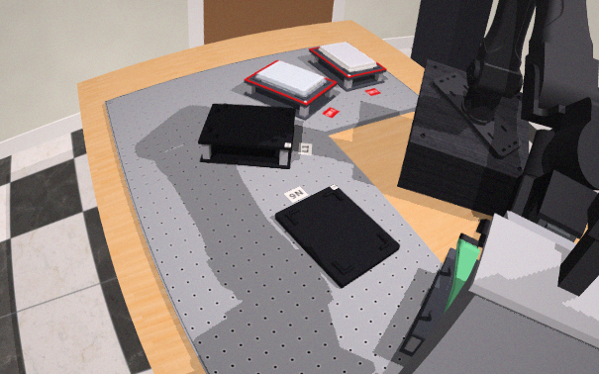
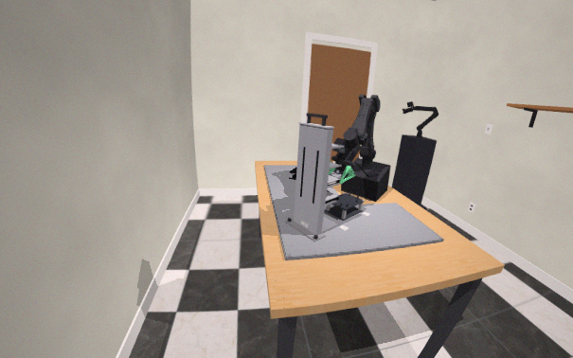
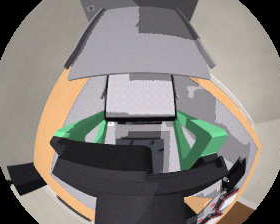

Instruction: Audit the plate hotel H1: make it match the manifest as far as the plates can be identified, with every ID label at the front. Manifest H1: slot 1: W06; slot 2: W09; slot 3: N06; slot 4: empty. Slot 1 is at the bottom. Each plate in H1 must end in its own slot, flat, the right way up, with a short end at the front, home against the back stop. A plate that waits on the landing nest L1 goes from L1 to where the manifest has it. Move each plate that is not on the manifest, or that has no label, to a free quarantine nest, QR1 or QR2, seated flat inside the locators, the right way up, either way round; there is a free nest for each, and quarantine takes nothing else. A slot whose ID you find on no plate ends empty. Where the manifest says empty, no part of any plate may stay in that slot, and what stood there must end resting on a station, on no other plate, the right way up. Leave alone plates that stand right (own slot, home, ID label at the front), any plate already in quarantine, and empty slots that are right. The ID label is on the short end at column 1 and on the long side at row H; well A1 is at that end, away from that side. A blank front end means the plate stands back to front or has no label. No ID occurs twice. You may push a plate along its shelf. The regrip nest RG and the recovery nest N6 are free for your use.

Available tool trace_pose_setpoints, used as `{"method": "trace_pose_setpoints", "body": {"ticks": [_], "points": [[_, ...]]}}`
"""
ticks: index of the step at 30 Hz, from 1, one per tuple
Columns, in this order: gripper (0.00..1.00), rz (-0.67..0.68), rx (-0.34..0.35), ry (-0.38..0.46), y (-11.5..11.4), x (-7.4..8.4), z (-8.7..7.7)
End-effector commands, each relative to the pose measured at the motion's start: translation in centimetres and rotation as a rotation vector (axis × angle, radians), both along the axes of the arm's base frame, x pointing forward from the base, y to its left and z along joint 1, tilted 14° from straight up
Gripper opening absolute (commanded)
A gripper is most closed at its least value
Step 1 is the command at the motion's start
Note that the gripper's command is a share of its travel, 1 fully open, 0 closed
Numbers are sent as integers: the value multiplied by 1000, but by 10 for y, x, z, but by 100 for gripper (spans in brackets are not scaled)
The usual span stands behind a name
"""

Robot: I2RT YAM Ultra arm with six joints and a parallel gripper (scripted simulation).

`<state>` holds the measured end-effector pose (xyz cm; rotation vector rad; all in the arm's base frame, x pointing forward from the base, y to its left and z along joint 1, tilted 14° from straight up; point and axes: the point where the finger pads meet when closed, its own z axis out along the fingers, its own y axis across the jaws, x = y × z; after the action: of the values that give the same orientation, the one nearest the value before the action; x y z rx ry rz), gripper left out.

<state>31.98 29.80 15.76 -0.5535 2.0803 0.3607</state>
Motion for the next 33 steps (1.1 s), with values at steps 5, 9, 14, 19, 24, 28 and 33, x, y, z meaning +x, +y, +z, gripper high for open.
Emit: {"method": "trace_pose_setpoints", "body": {"ticks": [5, 9, 14, 19, 24, 28, 33], "points": [[86, 6, 39, -35, 5, 3, 27], [86, 6, 39, -35, 5, 3, 27], [86, 10, 40, -35, 5, -2, 27], [86, 4, 23, -19, -3, -11, 10], [86, 5, 28, -24, -6, -16, 9], [86, 5, 29, -24, -8, -20, 8], [86, 5, 28, -24, -10, -24, 7]]}}
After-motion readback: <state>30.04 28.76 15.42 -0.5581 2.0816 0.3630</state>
